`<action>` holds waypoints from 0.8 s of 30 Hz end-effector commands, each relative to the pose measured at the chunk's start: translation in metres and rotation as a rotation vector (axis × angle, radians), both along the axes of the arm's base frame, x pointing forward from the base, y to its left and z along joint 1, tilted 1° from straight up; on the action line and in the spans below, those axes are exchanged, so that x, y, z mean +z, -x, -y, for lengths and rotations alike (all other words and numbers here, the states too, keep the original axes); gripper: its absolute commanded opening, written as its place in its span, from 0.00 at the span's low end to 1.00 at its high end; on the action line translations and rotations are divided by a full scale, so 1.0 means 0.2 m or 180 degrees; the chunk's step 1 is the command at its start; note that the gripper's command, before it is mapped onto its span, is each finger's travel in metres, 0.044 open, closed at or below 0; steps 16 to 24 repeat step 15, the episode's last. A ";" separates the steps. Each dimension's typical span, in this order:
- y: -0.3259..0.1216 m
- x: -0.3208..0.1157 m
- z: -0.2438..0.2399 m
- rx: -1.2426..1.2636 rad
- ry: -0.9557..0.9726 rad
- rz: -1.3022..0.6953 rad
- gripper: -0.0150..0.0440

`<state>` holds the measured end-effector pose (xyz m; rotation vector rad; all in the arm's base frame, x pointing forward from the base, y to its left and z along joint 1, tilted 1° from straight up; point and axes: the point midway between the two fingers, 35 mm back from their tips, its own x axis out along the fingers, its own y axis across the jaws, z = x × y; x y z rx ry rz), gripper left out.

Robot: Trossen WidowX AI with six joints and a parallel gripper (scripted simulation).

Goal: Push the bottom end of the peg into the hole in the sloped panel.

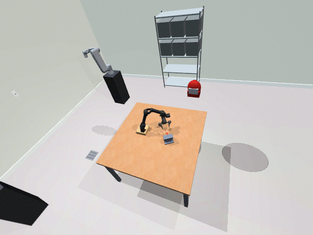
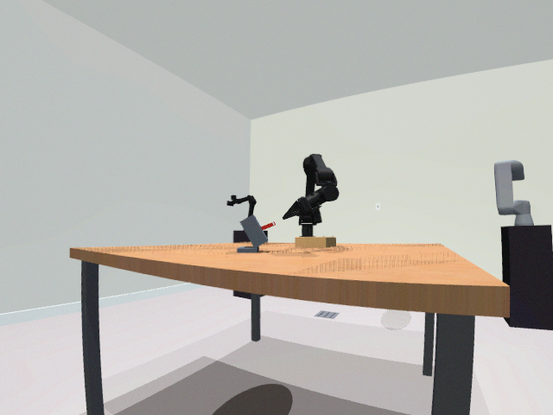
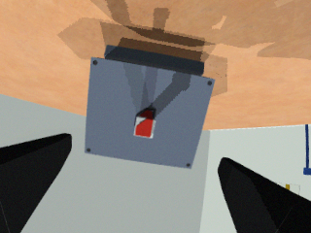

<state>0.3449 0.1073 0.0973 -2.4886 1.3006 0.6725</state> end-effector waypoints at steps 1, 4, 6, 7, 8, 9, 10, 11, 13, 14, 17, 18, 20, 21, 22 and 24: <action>0.01 0.02 -0.02 0.0002 0.0008 0.0016 1.00; 0.03 0.03 -0.04 0.0002 0.0012 0.0019 1.00; 0.04 0.03 -0.05 0.0003 0.0016 0.0021 1.00; 0.04 0.03 -0.05 0.0003 0.0016 0.0021 1.00; 0.04 0.04 -0.05 0.0003 0.0016 0.0021 1.00; 0.04 0.04 -0.06 0.0003 0.0016 0.0021 1.00; 0.04 0.04 -0.06 0.0003 0.0016 0.0021 1.00; 0.05 0.05 -0.07 0.0003 0.0016 0.0021 1.00; 0.06 0.05 -0.08 0.0003 0.0016 0.0021 1.00; 0.06 0.06 -0.09 0.0003 0.0016 0.0021 1.00; 0.07 0.06 -0.09 0.0003 0.0017 0.0021 1.00; 0.07 0.06 -0.09 0.0003 0.0017 0.0021 1.00; 0.07 0.06 -0.09 0.0003 0.0017 0.0021 1.00; 0.07 0.06 -0.09 0.0003 0.0017 0.0021 1.00; 0.07 0.06 -0.09 0.0003 0.0017 0.0021 1.00; 0.07 0.06 -0.09 0.0003 0.0017 0.0021 1.00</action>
